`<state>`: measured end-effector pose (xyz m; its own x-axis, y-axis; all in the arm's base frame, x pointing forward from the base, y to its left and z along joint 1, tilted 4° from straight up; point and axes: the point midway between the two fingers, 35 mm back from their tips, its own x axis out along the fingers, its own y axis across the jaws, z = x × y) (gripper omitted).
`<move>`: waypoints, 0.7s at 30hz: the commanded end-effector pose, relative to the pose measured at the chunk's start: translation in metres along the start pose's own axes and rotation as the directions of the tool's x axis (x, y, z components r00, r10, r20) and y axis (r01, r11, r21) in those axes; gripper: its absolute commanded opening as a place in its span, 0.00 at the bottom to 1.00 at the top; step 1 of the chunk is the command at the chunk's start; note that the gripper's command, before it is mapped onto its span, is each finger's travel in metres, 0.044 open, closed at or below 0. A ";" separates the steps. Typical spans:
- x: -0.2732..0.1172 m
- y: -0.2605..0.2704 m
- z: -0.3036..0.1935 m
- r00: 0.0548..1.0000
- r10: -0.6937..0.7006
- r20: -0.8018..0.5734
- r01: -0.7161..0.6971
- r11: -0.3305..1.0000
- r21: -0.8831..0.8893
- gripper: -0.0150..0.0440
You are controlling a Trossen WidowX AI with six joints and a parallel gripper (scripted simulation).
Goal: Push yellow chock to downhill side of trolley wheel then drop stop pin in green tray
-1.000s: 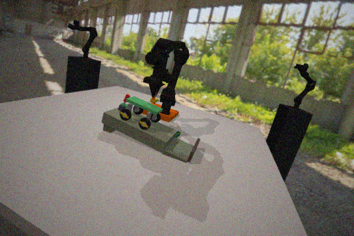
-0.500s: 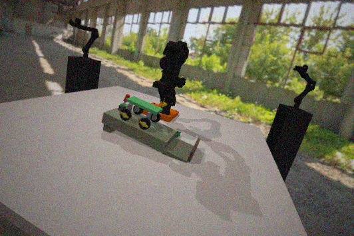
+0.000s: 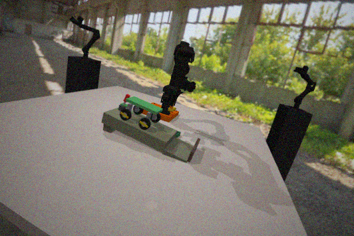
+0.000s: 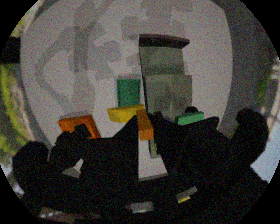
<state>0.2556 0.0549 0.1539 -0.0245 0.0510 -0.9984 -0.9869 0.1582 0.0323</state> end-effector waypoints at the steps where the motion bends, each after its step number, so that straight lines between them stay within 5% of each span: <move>1: -0.001 -0.005 0.017 1.000 -0.007 0.008 0.007 1.000 0.003 0.25; 13: -0.001 -0.016 0.053 1.000 -0.008 0.010 0.008 1.000 -0.003 0.25; 21: -0.001 -0.016 0.054 1.000 0.001 -0.008 -0.002 0.969 -0.248 0.25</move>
<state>0.2784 0.1042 0.1553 -0.0263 0.0523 -0.9983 -0.9996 0.0114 0.0269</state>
